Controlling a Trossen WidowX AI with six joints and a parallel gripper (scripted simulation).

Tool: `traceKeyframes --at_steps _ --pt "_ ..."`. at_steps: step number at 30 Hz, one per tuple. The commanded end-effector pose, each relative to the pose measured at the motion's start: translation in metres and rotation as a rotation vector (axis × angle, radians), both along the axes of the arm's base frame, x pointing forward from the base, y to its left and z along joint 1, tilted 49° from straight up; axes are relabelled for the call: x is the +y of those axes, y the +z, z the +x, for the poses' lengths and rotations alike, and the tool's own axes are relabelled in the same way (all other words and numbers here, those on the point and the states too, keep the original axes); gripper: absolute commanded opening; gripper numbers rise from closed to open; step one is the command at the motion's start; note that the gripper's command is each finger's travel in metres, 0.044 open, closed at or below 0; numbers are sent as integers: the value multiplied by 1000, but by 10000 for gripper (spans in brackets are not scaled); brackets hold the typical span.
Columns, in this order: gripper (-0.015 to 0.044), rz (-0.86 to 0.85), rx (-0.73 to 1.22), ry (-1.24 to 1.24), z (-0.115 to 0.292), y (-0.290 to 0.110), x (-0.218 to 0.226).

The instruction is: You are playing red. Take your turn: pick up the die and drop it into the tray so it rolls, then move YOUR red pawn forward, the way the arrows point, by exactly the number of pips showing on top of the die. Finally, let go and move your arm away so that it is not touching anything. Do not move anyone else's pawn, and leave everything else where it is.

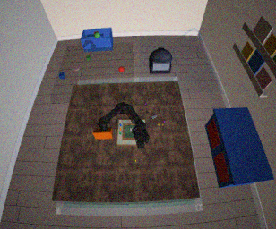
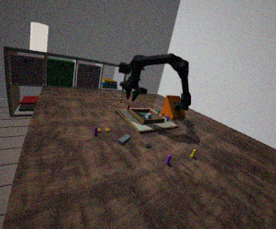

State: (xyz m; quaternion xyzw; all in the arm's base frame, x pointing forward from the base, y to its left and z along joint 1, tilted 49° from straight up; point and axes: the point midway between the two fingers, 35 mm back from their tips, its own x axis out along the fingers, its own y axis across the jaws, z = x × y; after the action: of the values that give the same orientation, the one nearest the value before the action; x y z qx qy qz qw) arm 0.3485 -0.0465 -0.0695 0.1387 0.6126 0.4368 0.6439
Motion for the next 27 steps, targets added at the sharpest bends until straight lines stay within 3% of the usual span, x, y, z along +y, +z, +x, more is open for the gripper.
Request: traceKeyframes --at_steps 1,27 --pt "200 6 -4 3 -1 -8 10" --pt "200 8 -4 3 -5 -31 36"
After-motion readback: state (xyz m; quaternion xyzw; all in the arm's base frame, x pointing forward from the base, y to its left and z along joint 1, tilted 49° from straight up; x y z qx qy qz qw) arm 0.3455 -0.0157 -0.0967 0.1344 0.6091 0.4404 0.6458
